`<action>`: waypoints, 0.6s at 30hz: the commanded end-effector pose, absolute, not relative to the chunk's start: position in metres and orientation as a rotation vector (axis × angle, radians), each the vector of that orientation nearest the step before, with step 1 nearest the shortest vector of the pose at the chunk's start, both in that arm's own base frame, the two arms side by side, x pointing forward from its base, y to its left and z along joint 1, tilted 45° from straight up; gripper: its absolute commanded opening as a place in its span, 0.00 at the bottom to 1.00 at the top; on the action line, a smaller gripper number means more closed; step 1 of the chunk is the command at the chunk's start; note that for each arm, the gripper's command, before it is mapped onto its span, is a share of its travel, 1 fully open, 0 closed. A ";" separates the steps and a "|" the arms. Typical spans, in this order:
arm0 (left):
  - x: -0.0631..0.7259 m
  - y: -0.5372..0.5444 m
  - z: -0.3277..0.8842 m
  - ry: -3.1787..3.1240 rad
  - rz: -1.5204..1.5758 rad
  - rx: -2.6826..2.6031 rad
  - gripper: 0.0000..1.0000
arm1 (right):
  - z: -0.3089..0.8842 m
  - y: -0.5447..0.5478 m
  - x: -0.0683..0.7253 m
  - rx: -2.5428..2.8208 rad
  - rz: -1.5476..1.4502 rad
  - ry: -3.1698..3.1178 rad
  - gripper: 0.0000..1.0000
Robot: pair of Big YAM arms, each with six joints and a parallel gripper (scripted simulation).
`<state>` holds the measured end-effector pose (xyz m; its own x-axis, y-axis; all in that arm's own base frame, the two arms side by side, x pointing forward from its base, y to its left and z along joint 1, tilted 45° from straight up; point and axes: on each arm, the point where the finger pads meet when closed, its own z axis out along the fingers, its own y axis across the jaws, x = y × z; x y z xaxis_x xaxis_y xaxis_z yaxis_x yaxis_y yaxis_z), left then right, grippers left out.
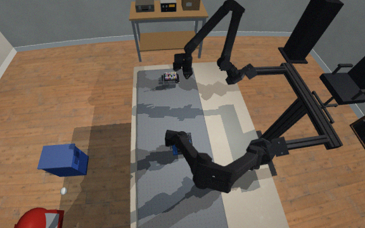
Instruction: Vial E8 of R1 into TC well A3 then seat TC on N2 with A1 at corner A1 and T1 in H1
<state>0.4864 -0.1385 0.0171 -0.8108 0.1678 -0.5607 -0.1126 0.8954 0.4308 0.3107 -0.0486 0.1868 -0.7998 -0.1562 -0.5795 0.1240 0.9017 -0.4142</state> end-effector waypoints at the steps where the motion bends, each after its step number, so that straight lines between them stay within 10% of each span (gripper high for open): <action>1: 0.489 -0.143 0.033 2.413 0.576 0.056 0.00 | 0.198 -0.048 0.315 -0.006 -0.575 2.409 0.24; 18: 0.487 -0.120 0.044 2.412 0.577 0.056 0.00 | 0.198 -0.048 0.315 -0.006 -0.575 2.409 0.24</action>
<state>0.4850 -0.1152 0.0294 -0.8103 0.1664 -0.5618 -0.1142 0.8956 0.4299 0.3107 -0.0486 0.1868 -0.7998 -0.1562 -0.5795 0.1240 0.9017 -0.4142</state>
